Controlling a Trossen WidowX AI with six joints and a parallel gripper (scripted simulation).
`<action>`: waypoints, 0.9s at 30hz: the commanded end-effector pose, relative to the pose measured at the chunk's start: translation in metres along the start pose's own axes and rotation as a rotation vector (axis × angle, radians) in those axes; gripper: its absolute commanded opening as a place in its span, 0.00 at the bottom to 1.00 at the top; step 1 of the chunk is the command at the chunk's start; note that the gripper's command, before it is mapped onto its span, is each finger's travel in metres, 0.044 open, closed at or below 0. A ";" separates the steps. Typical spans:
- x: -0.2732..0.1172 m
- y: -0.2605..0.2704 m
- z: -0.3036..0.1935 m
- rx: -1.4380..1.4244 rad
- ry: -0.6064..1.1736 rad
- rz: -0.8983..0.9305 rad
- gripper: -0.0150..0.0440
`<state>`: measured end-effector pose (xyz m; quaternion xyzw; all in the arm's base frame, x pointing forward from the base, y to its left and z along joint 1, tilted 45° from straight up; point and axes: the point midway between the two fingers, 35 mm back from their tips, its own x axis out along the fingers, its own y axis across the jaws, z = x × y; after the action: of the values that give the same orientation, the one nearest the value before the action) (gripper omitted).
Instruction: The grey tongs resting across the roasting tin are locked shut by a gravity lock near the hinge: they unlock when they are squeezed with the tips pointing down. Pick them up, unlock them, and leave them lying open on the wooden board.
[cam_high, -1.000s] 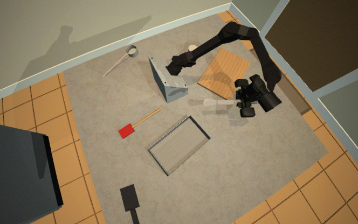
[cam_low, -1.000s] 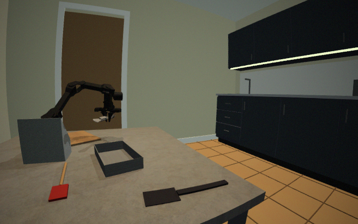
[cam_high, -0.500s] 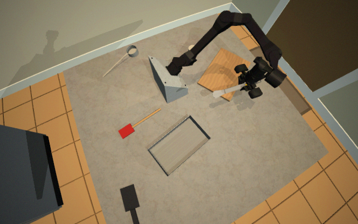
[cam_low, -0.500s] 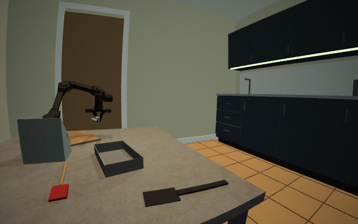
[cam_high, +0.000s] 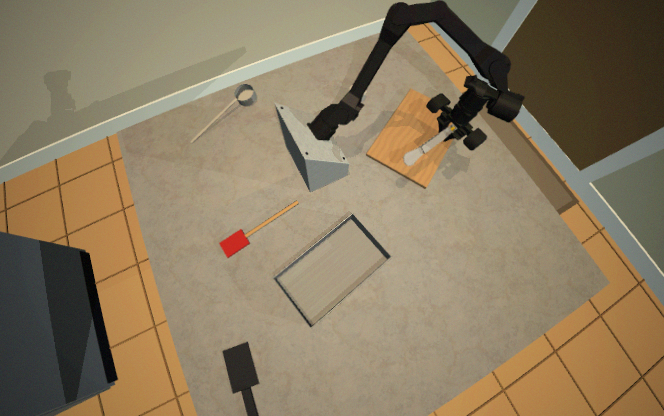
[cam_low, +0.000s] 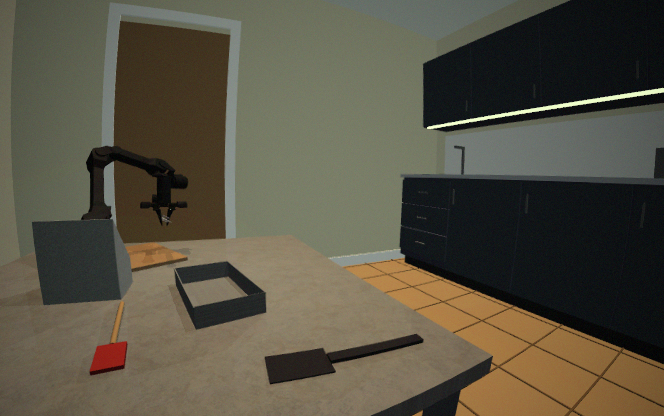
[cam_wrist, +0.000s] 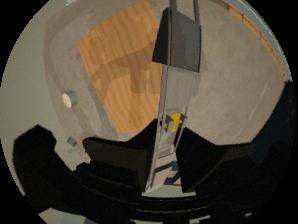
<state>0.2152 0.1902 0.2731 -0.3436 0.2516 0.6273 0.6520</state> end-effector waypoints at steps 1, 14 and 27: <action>-0.005 0.018 0.009 -0.070 -0.005 -0.021 0.00; -0.021 0.081 0.034 -0.288 -0.066 -0.040 0.00; -0.023 0.098 0.034 -0.356 -0.096 -0.014 0.00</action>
<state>0.1157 0.2014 0.3025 -0.4257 0.1066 0.6651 0.6043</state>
